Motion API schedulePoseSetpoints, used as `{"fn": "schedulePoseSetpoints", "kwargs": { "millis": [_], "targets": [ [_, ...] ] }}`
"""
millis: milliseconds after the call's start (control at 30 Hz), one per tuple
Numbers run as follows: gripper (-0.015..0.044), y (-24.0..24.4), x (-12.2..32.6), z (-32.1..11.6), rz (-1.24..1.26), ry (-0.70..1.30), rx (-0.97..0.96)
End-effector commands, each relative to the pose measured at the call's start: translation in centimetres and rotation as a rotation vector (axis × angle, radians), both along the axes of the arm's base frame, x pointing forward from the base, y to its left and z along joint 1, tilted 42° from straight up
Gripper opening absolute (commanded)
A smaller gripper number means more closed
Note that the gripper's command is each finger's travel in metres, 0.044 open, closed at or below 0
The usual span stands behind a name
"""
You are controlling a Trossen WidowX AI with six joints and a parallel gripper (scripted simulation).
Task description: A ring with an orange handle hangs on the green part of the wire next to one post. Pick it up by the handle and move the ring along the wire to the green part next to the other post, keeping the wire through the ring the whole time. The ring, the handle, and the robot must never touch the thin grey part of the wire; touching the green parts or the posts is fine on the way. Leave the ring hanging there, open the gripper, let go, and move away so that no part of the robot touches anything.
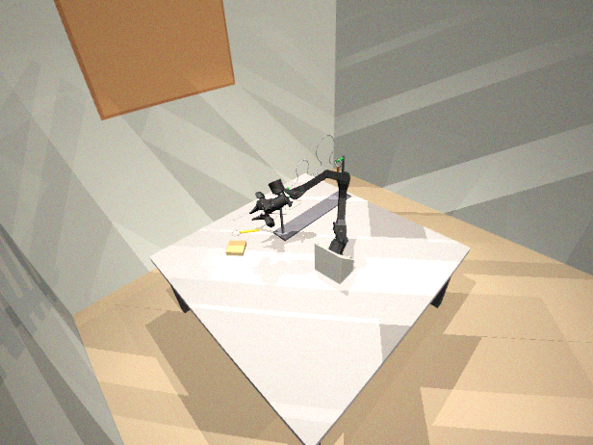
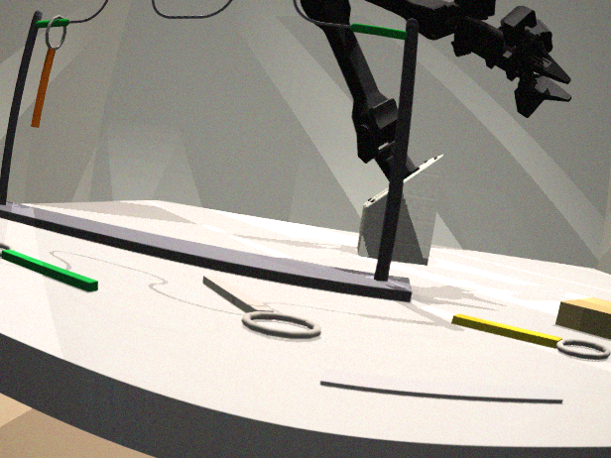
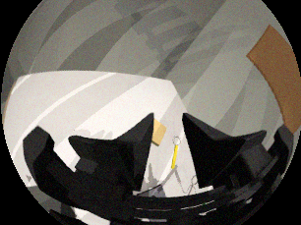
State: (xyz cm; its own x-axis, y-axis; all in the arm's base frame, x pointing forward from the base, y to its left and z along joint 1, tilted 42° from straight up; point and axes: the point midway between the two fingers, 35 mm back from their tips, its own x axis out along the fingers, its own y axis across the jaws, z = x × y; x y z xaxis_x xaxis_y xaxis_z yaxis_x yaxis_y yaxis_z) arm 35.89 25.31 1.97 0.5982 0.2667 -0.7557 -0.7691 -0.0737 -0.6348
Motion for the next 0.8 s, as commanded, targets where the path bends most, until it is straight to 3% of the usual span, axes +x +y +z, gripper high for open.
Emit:
{"fn": "schedulePoseSetpoints", "kwargs": {
  "millis": [0, 367, 767],
  "targets": [
    [0.0160, -0.9, 2.4, 4.8, -0.049, -0.081, 0.094],
    [0.0160, -6.0, 6.4, 19.1, -0.171, -0.344, 0.313],
    [0.0160, -14.6, 5.4, 34.1, -0.300, -0.663, 0.475]
  ]
}}
